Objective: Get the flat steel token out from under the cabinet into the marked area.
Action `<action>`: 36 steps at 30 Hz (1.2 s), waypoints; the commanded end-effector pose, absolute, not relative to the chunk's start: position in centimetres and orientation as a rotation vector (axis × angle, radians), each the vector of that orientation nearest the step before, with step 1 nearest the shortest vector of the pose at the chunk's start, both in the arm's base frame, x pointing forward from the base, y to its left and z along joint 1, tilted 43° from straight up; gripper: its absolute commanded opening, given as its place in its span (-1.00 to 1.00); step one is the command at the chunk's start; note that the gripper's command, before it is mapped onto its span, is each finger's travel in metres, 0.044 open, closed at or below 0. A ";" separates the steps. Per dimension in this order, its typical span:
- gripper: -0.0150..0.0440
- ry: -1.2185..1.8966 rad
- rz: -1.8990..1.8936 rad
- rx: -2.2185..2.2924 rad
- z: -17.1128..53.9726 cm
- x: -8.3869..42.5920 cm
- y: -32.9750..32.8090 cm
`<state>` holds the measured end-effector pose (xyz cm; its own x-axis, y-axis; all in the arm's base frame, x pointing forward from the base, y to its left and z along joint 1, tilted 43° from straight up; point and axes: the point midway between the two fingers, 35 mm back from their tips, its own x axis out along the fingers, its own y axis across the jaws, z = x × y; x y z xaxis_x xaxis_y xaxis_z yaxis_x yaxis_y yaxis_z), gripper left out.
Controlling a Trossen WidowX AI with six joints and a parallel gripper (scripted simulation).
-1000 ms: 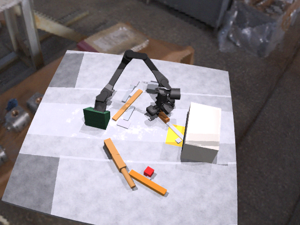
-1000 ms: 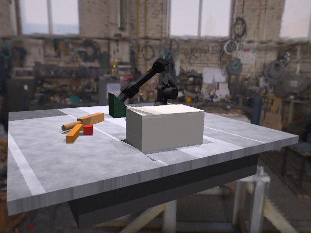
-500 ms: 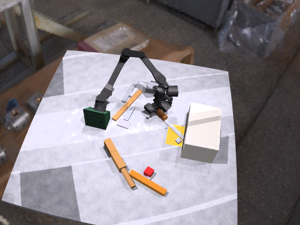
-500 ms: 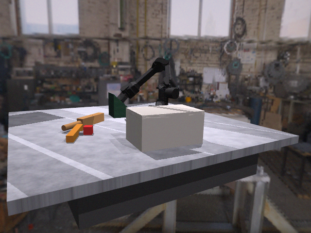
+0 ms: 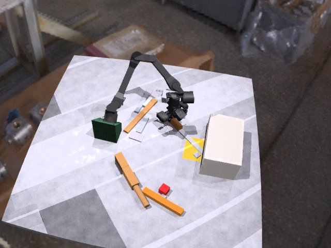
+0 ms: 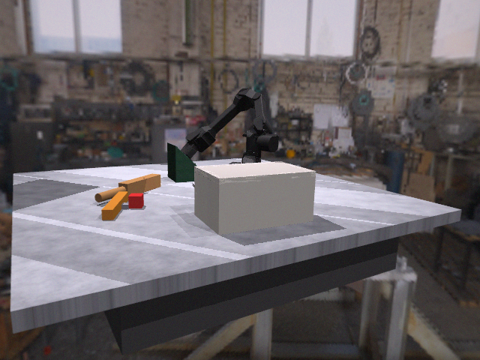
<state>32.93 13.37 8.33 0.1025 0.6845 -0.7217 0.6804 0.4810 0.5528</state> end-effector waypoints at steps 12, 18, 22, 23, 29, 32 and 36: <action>-0.49 1.597 0.004 1.210 9.3 31.2 14.9; -0.49 1.597 0.004 1.211 9.8 30.6 15.4; -0.49 1.598 0.004 1.211 10.1 30.2 15.8; -0.49 1.598 0.004 1.211 10.2 30.1 15.9; -0.49 1.596 0.007 1.211 10.2 30.4 15.6; -0.49 1.596 0.006 1.211 10.4 30.4 15.3; -0.49 1.596 0.005 1.211 10.8 30.3 14.9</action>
<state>30.10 15.43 10.23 0.0876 0.6858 -0.7225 0.6851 0.4850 0.5435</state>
